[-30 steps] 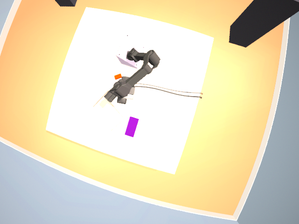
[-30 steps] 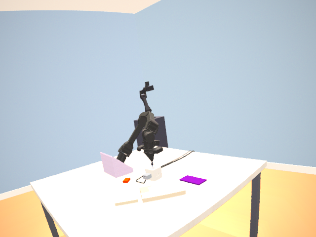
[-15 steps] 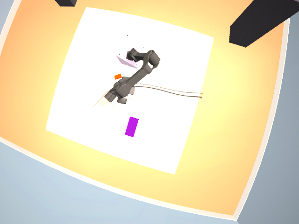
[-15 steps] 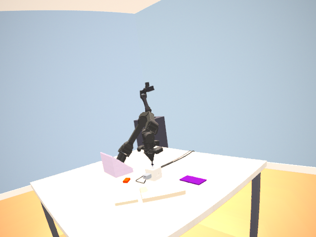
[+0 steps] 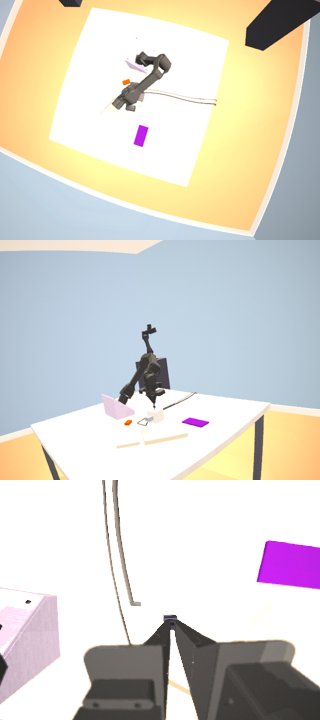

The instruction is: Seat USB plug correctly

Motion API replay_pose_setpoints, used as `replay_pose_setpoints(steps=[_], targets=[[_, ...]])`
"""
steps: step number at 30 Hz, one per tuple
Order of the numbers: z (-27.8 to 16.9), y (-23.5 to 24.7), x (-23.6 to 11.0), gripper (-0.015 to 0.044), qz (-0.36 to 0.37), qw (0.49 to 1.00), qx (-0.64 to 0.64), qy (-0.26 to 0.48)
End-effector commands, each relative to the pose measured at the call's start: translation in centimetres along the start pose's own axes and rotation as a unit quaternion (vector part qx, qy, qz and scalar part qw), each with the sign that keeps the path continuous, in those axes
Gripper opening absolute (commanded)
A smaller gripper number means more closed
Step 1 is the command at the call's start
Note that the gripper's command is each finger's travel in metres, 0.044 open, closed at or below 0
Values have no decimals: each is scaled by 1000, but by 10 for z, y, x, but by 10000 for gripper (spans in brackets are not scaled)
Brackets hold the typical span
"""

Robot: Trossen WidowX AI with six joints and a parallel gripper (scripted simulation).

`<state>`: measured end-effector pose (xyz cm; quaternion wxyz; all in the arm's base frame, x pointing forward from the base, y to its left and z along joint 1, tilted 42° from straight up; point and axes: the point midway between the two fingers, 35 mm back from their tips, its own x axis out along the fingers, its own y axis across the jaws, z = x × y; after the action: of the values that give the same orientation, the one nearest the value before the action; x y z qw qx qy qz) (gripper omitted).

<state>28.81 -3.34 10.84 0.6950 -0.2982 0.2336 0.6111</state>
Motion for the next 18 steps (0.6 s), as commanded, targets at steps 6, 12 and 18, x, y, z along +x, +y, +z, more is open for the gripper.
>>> replay_pose_setpoints(steps=[6,12,18], targets=[[0,0,1,0,-1,1000,1,-2],[0,0,2,0,-1,1000,1,-2],[0,0,3,0,-1,1000,1,-2]])
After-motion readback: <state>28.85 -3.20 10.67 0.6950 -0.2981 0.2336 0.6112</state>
